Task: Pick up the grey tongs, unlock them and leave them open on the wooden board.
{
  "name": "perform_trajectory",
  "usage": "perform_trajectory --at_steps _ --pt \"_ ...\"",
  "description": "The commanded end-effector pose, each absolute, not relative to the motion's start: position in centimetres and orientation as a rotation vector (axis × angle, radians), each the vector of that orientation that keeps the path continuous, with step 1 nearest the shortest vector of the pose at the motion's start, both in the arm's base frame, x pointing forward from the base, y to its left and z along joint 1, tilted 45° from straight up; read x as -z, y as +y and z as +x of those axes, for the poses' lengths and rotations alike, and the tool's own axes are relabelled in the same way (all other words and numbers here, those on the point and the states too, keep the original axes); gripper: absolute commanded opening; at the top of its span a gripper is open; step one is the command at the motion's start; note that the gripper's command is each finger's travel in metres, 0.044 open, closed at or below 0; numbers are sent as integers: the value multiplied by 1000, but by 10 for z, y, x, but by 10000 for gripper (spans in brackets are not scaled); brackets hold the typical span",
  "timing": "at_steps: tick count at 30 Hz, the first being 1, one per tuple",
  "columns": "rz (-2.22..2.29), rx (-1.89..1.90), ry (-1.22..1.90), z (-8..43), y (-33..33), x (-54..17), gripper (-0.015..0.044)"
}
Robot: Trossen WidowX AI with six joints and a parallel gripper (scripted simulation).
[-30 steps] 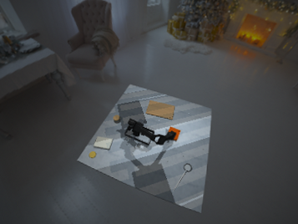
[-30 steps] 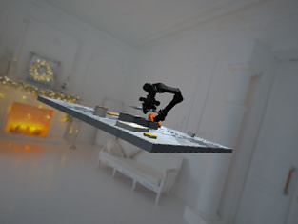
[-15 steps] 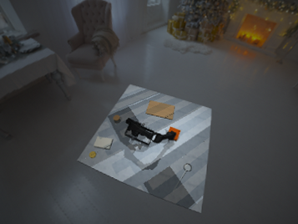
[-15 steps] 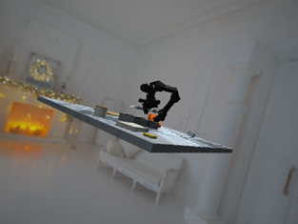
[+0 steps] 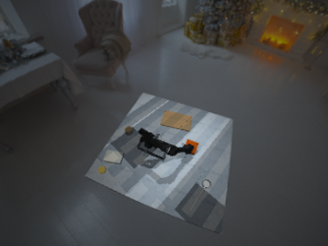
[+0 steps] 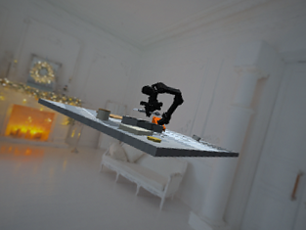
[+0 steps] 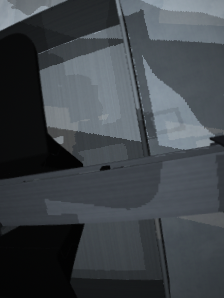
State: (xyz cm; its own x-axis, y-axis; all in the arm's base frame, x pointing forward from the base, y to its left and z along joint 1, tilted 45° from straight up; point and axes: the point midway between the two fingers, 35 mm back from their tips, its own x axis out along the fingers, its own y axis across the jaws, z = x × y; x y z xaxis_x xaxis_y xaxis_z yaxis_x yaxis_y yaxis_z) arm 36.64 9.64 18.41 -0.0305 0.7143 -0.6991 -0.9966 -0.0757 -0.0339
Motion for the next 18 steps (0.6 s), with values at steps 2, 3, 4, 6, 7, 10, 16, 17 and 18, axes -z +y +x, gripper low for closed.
perform_trajectory --at_steps 2,3,4,6,7,10,16,17,18 --pt "-599 -1495 635 383 74 -161 -150" --pt "-586 -1486 650 386 69 -156 -150" --pt "-573 -1477 665 389 64 -151 -150" --pt "-545 -1460 694 394 55 -141 -150" --pt "-529 -1449 711 396 50 -136 -150" --pt "-491 -1421 753 403 35 -120 -150" --pt "-406 -1369 831 412 7 -88 -150" --pt "-391 -1361 844 414 3 -82 -150" --pt "-376 -1352 857 414 -2 -77 -150"
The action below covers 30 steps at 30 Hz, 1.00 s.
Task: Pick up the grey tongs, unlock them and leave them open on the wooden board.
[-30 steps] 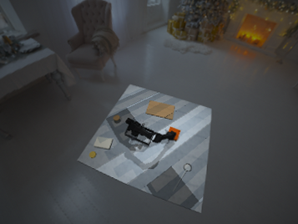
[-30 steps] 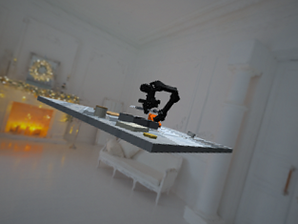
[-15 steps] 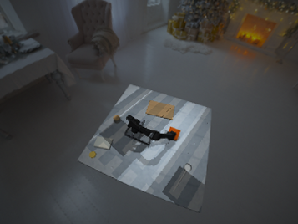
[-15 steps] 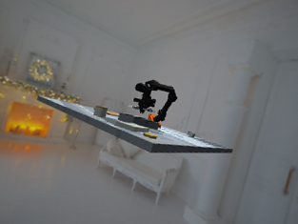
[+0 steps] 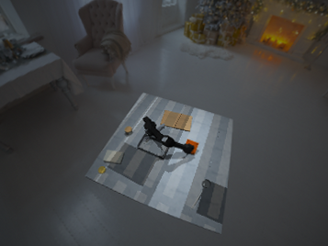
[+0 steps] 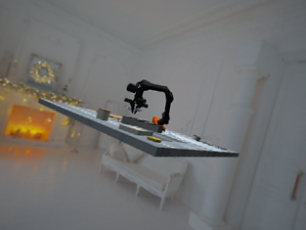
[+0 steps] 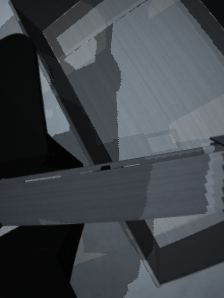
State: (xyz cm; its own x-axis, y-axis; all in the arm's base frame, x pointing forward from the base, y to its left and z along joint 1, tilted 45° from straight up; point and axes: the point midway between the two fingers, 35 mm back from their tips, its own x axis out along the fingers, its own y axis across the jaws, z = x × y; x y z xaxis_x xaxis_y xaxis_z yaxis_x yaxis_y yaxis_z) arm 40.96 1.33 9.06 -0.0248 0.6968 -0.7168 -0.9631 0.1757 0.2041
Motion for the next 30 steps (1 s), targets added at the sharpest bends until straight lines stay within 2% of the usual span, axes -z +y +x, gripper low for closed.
perform_trajectory --at_steps 1,15,22,30 --pt "-362 -1343 869 415 -7 -71 -150" --pt "-154 -1224 1020 415 -71 8 -150" --pt "-128 -1202 1043 413 -81 17 -150" --pt "-4 -1088 1154 395 -135 57 -150"
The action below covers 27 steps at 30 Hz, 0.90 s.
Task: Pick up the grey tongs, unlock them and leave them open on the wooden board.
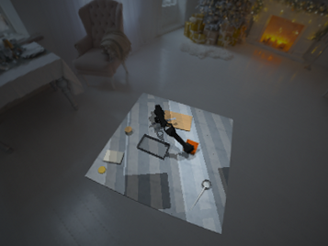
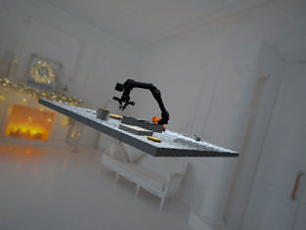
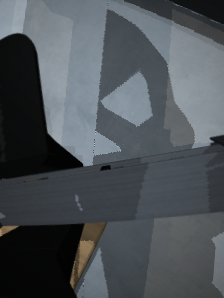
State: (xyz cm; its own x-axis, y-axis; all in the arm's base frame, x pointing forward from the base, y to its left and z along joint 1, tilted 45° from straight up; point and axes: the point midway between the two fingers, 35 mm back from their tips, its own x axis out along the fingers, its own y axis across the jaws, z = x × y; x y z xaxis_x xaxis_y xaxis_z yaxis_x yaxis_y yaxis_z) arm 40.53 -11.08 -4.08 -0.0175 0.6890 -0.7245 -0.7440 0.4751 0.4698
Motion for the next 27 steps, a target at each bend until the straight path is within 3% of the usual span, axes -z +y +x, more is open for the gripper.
perform_trajectory --at_steps 1,27 --pt "14 -1072 1168 392 -142 63 -150" --pt "416 -757 1420 284 -256 179 -150"
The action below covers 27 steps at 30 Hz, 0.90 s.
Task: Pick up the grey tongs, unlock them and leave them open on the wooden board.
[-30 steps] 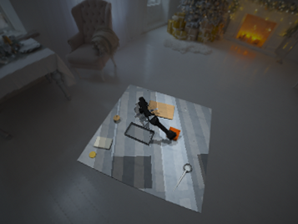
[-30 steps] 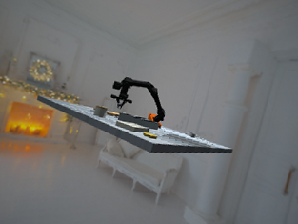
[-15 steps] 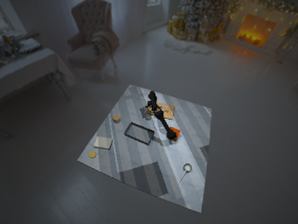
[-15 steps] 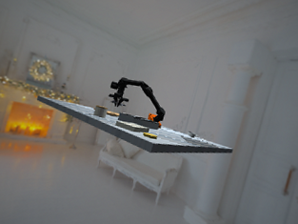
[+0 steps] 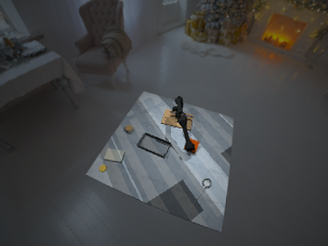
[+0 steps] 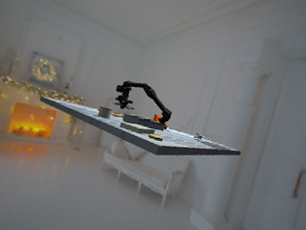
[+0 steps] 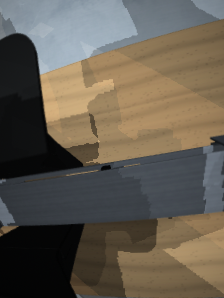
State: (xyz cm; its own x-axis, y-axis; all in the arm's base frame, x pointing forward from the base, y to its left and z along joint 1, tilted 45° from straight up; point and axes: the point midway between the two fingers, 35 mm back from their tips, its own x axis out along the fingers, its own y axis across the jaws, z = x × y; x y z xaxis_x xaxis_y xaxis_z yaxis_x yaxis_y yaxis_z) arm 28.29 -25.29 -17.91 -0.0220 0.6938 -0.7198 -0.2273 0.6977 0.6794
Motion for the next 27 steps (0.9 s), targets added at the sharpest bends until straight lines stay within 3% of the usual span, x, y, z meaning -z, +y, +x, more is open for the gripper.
perform_trajectory --at_steps 1,9,27 --pt "416 -757 1420 284 -256 179 -150" --pt "468 -748 1325 283 -259 174 -150" --pt "686 -528 605 271 -309 124 -150"
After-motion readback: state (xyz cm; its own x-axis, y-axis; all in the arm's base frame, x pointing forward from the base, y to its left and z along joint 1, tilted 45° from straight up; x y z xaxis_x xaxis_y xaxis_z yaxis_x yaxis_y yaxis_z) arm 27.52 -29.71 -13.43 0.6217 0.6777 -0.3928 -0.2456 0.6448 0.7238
